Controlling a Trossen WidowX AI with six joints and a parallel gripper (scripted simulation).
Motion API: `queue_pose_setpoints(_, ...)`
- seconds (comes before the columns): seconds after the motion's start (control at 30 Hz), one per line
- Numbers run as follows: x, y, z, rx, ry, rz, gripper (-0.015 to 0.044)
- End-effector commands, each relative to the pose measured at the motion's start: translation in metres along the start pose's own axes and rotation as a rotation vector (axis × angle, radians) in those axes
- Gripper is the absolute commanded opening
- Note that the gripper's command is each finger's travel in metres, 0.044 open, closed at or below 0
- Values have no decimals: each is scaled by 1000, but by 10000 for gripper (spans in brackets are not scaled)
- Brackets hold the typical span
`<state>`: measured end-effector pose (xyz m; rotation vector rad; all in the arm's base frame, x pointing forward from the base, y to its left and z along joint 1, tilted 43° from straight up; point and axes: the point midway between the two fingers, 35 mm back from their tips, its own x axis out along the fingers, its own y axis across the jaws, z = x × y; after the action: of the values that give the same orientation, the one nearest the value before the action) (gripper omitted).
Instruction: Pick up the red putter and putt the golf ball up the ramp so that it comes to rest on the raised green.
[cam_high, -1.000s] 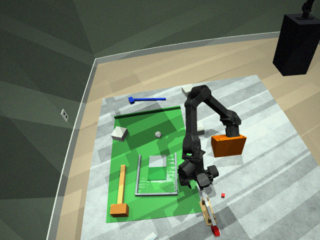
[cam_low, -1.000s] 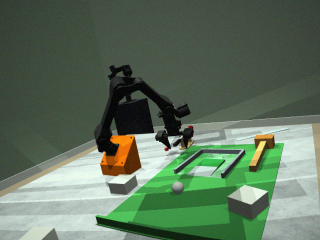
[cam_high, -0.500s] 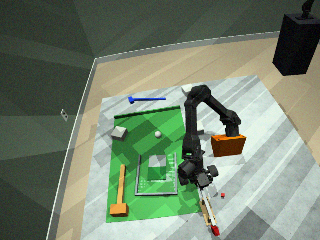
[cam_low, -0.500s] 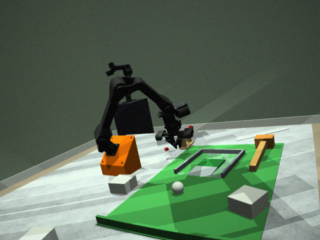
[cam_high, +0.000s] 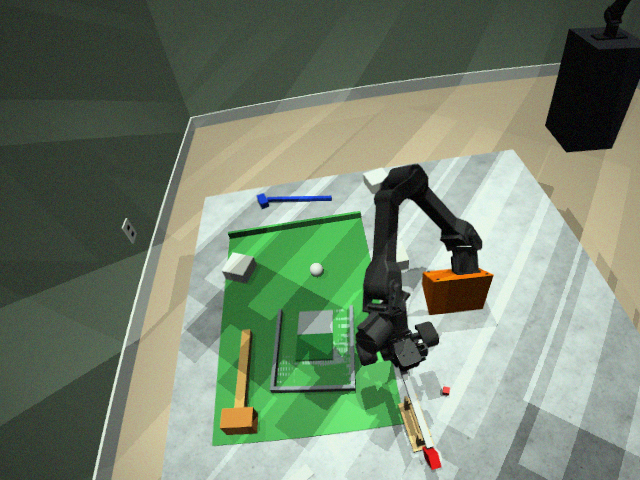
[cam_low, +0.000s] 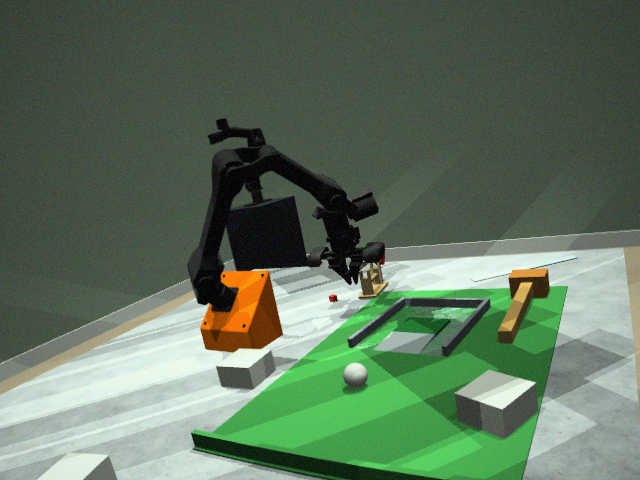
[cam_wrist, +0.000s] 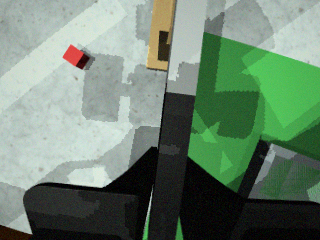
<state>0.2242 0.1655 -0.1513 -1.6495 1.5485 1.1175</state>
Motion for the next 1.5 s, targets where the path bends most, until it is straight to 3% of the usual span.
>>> queue_pose_setpoints(0.0,-40,-3,14,6,-25,-14,0)
queue_pose_setpoints(0.1,-60,0,18,6,-25,-14,0)
queue_pose_setpoints(0.3,-58,-5,7,40,-18,-26,0)
queue_pose_setpoints(0.9,-110,-29,-108,561,9,-77,0)
queue_pose_setpoints(1.47,-142,-12,-222,1057,56,-131,0)
